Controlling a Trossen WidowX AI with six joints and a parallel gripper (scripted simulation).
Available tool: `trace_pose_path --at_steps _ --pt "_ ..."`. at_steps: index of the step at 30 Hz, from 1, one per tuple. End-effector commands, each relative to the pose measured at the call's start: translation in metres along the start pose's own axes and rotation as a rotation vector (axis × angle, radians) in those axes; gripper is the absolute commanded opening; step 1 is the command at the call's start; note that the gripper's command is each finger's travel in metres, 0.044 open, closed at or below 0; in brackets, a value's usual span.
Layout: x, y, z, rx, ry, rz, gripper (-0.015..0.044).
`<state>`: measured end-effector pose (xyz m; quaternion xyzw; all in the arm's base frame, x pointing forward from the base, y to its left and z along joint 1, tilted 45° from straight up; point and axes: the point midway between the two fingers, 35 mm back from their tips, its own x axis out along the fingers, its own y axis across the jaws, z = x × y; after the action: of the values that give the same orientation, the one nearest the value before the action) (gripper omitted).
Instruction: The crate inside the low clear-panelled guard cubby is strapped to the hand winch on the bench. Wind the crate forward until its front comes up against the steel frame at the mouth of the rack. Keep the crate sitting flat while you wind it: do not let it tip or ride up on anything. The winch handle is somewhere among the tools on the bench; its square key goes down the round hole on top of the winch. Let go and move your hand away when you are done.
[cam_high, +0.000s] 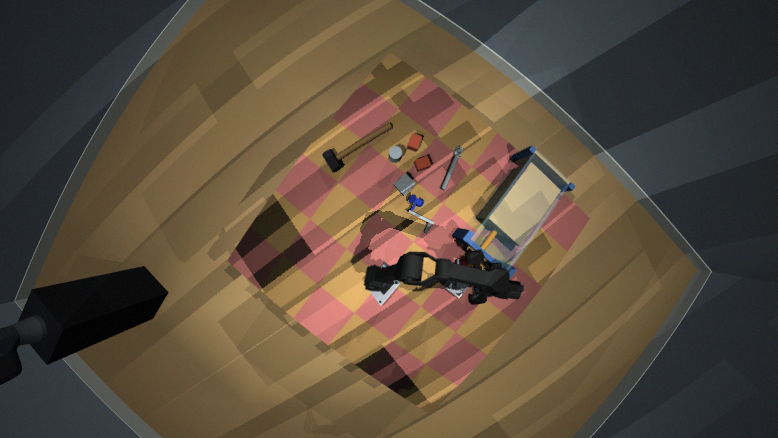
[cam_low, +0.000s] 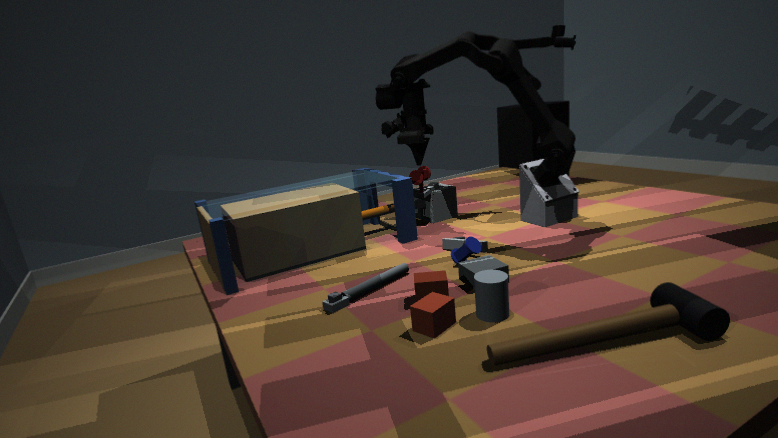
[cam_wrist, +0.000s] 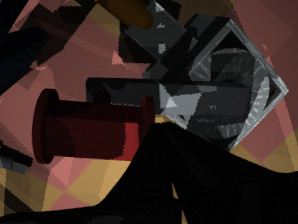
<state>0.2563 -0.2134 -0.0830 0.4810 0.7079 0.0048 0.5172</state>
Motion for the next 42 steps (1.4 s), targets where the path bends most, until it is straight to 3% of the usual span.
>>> trace_pose_path --at_steps 1,22,32,36,42 --pt "0.002 0.001 0.000 0.006 -0.002 0.004 0.0000" --pt "0.003 0.007 -0.029 0.007 0.000 0.004 0.0000" --pt "-0.047 0.005 -0.026 0.006 0.000 0.003 0.0000" --pt "-0.045 0.005 -0.025 0.006 0.000 0.003 0.0000" --pt "-0.007 0.001 -0.002 0.006 -0.002 0.003 0.0000"
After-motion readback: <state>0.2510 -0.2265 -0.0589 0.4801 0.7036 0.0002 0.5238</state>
